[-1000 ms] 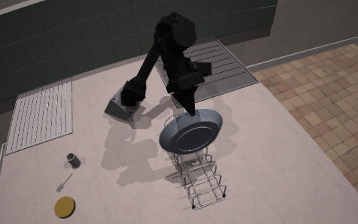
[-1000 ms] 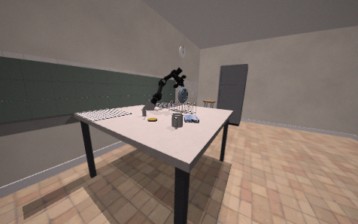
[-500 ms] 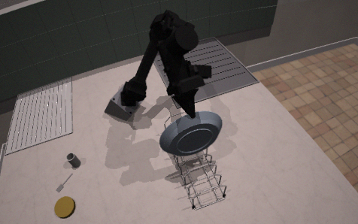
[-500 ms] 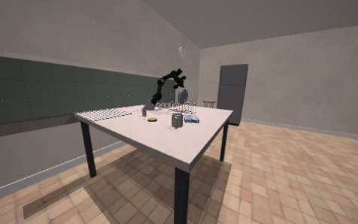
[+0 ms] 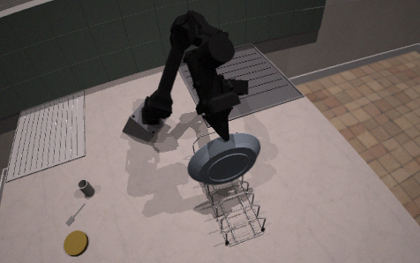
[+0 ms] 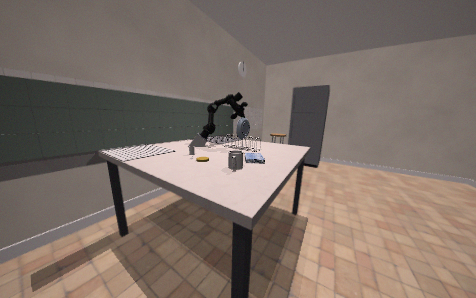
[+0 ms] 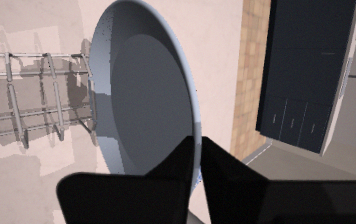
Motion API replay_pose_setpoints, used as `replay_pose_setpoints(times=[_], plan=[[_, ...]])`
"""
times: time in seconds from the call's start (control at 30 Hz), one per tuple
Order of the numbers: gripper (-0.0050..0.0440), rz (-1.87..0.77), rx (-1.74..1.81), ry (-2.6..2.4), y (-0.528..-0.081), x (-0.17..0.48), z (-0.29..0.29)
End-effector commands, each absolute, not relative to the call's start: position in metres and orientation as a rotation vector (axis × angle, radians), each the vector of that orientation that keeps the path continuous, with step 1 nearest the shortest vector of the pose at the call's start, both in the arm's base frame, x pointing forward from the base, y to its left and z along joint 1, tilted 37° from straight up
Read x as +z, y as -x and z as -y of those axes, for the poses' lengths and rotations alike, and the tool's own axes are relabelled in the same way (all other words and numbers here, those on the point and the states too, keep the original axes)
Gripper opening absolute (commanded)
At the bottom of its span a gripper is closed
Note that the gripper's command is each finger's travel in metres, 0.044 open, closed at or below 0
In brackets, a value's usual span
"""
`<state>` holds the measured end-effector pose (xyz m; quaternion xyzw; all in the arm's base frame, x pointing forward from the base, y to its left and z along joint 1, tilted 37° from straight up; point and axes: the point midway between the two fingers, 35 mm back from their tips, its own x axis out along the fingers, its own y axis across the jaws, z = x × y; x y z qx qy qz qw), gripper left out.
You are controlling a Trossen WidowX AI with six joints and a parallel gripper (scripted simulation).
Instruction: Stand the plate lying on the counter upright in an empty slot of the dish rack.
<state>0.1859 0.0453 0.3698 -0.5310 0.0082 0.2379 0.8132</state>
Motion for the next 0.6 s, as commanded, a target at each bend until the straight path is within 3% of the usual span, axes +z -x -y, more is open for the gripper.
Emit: replay_pose_setpoints(times=[0.0, 0.57], plan=[[0.0000, -0.010, 0.491, 1.139, -0.1852, 0.3702, -0.0463], [0.0000, -0.010, 0.491, 1.139, -0.1891, 0.3624, -0.0510]])
